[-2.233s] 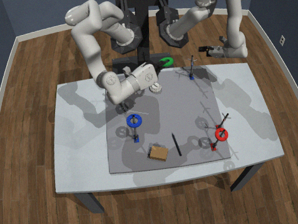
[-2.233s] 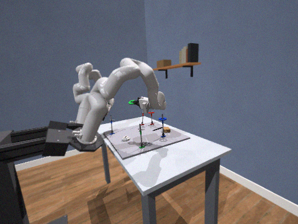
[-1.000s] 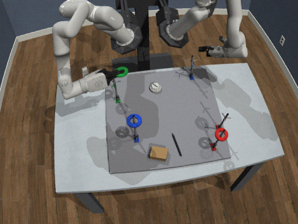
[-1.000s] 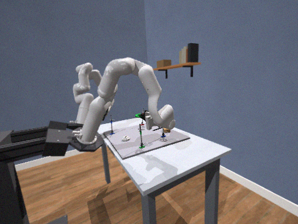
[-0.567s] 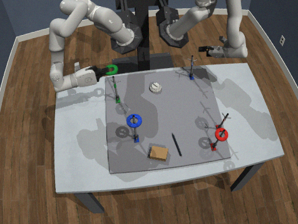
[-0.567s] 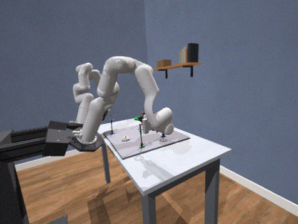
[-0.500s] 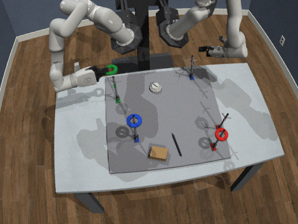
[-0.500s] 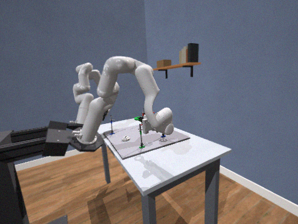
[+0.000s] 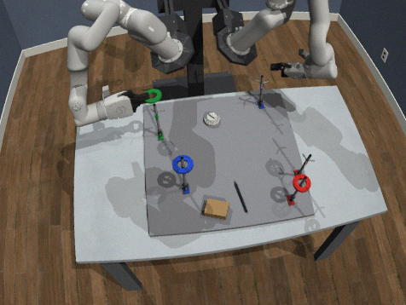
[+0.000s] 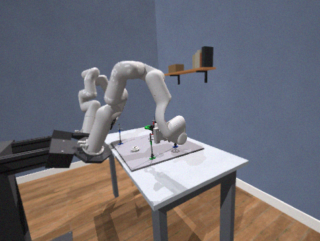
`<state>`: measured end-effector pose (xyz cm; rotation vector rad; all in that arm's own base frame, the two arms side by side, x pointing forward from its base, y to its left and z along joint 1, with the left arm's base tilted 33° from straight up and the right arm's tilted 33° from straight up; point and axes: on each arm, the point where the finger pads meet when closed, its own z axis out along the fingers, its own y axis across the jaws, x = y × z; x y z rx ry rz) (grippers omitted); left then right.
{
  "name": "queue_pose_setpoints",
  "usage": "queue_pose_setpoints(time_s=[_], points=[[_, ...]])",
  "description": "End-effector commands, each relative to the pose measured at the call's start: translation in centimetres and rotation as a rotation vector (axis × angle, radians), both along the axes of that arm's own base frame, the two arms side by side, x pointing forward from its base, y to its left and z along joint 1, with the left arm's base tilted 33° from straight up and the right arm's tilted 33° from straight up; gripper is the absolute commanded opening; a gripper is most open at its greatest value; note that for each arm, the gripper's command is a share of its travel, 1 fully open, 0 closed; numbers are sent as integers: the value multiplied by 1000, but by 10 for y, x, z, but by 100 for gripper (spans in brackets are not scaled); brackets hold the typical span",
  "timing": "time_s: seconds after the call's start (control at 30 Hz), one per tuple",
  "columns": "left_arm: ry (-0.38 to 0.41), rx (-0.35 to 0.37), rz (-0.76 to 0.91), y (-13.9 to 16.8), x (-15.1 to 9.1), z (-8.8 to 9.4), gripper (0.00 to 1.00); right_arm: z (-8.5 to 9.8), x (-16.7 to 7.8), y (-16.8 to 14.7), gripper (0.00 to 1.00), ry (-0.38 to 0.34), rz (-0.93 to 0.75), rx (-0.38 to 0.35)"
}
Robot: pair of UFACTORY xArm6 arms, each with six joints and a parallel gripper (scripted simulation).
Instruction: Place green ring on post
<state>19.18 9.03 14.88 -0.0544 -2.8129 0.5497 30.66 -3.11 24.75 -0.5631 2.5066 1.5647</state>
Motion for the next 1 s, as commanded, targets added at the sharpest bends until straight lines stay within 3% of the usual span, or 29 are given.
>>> queue_pose_setpoints(time_s=[0.0, 0.97], points=[[-1, 1, 0, 0, 0, 0, 100, -2, 2, 1, 0, -1, 2, -1], [-1, 1, 0, 0, 0, 0, 100, -21, 11, -7, 0, -1, 3, -1]])
